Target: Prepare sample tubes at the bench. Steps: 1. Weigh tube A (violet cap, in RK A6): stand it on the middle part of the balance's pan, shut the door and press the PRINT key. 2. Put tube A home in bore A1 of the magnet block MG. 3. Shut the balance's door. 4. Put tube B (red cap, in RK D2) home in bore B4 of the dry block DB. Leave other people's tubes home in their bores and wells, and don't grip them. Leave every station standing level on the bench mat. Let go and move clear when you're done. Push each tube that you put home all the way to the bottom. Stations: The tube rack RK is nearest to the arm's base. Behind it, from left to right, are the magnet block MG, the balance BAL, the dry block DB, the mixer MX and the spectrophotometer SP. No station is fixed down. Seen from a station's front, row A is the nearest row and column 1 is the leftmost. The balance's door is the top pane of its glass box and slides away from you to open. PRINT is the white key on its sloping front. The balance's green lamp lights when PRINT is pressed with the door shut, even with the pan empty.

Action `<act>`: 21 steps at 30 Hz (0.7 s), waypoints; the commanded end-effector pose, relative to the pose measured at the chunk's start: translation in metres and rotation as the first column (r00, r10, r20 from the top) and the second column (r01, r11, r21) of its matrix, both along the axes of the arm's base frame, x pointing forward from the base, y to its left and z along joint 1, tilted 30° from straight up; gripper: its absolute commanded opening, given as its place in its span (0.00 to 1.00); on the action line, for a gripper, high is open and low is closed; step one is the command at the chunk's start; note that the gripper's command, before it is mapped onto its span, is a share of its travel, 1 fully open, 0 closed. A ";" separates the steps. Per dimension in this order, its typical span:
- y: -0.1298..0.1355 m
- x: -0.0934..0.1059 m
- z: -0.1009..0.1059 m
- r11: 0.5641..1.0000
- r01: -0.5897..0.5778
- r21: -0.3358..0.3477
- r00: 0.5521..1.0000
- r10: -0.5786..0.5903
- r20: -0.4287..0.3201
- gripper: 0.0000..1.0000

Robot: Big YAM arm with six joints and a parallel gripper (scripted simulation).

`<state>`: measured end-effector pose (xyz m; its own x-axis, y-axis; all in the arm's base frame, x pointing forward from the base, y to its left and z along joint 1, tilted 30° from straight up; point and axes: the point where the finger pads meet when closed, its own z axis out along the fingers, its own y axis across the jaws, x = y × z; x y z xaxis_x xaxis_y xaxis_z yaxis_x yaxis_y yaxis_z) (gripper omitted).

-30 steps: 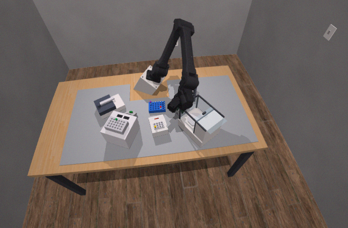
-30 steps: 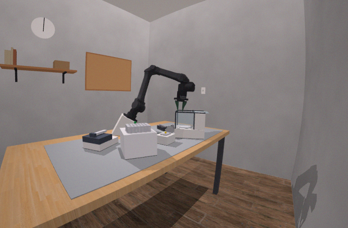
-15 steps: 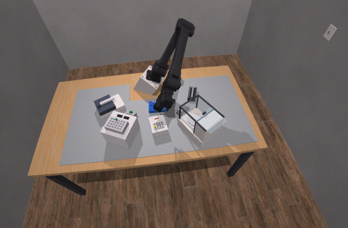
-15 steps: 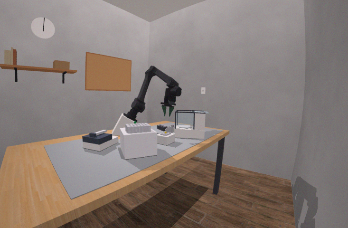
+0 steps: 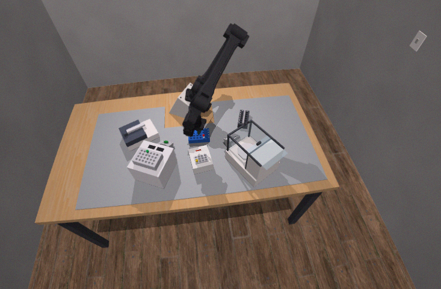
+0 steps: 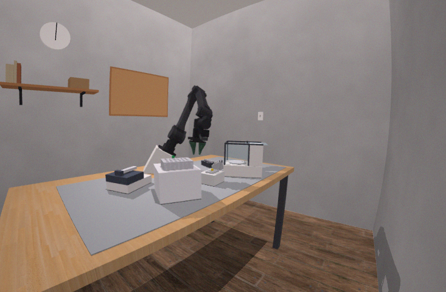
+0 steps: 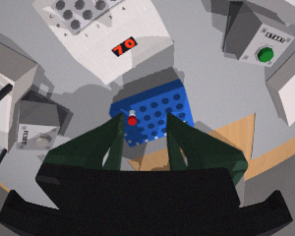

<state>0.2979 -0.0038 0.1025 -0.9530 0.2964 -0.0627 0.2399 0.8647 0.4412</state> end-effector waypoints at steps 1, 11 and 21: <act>-0.012 -0.008 -0.011 0.991 -0.132 -0.030 0.985 0.134 0.105 0.36; -0.024 -0.056 -0.059 0.974 -0.223 -0.040 0.963 0.226 0.143 0.36; -0.033 -0.083 -0.083 0.949 -0.303 -0.086 0.923 0.315 0.219 0.36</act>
<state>0.1873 -0.0169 0.0054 -0.9824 0.0567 -0.1779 -0.0324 0.8865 0.4615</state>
